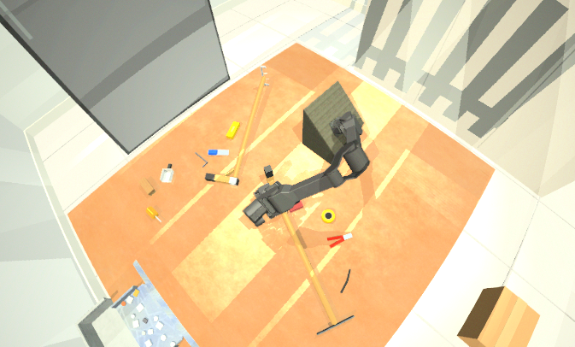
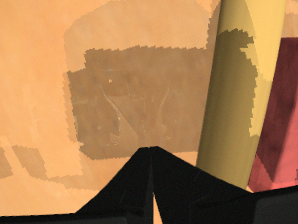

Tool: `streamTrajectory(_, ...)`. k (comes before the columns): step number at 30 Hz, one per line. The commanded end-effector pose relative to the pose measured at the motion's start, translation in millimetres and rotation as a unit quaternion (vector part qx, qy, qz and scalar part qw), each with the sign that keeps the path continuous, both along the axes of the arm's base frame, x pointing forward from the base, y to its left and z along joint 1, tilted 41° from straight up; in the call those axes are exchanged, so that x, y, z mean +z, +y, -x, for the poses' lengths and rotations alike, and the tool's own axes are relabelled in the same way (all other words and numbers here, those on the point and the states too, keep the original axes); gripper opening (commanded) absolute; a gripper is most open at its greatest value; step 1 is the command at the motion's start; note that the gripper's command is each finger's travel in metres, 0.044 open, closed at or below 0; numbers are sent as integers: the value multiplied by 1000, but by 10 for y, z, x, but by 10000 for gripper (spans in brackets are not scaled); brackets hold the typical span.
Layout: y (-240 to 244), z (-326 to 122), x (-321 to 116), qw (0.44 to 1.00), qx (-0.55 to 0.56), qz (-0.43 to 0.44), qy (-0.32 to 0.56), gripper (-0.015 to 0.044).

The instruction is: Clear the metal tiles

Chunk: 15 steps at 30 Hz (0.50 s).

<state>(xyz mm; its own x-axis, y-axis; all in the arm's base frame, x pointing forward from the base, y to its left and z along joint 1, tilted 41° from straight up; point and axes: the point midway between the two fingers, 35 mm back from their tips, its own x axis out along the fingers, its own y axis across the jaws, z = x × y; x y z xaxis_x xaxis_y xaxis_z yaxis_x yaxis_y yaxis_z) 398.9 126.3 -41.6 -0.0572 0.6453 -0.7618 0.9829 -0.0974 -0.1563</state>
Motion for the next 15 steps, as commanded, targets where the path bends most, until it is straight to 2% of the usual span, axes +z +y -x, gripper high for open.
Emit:
streamTrajectory(1,13,24,69,1000,-2,-2,-6,0)
streamTrajectory(15,43,212,104,1000,-2,-2,-6,0)
